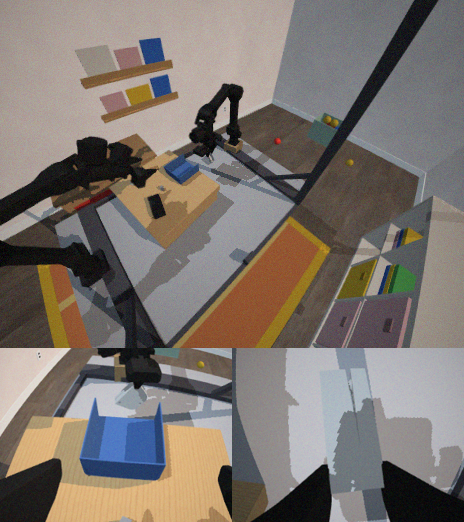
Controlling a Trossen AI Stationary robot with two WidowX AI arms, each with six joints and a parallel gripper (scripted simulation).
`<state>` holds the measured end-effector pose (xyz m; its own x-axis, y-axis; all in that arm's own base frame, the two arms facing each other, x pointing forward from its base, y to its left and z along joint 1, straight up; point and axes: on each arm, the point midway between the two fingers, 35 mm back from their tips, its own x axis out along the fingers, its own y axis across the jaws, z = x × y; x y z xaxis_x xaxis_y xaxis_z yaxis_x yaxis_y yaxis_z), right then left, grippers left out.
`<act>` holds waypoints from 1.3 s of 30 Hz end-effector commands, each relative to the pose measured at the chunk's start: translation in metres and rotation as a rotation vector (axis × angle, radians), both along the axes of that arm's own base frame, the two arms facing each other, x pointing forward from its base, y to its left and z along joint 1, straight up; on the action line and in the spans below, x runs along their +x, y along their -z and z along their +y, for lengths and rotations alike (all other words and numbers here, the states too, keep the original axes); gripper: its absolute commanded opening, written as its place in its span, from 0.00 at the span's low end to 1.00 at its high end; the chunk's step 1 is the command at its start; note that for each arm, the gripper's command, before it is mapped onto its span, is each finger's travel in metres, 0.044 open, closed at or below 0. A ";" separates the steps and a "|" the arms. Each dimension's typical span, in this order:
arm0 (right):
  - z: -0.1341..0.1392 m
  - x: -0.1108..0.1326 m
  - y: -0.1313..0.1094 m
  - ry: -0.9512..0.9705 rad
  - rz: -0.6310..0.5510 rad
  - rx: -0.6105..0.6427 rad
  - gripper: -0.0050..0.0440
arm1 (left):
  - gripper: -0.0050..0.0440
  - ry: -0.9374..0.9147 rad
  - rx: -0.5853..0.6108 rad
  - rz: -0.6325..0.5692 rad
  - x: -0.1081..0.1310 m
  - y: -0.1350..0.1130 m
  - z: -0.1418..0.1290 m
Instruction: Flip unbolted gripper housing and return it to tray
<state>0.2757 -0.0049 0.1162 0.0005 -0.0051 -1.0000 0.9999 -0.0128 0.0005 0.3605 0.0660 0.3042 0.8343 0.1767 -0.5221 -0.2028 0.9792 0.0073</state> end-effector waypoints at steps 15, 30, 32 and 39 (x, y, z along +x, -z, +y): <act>0.001 0.002 -0.005 -0.280 -0.018 0.002 0.33 | 1.00 0.000 -0.003 -0.028 -0.002 -0.010 -0.001; 0.001 0.002 -0.005 -0.506 -0.018 0.000 0.33 | 1.00 0.000 -0.003 -0.028 -0.002 -0.010 -0.001; 0.001 0.002 -0.005 -0.541 -0.017 -0.001 0.33 | 1.00 0.000 -0.003 -0.028 -0.002 -0.010 -0.001; 0.001 0.002 -0.005 -0.628 -0.017 -0.002 0.33 | 1.00 0.000 -0.003 -0.028 -0.002 -0.010 -0.001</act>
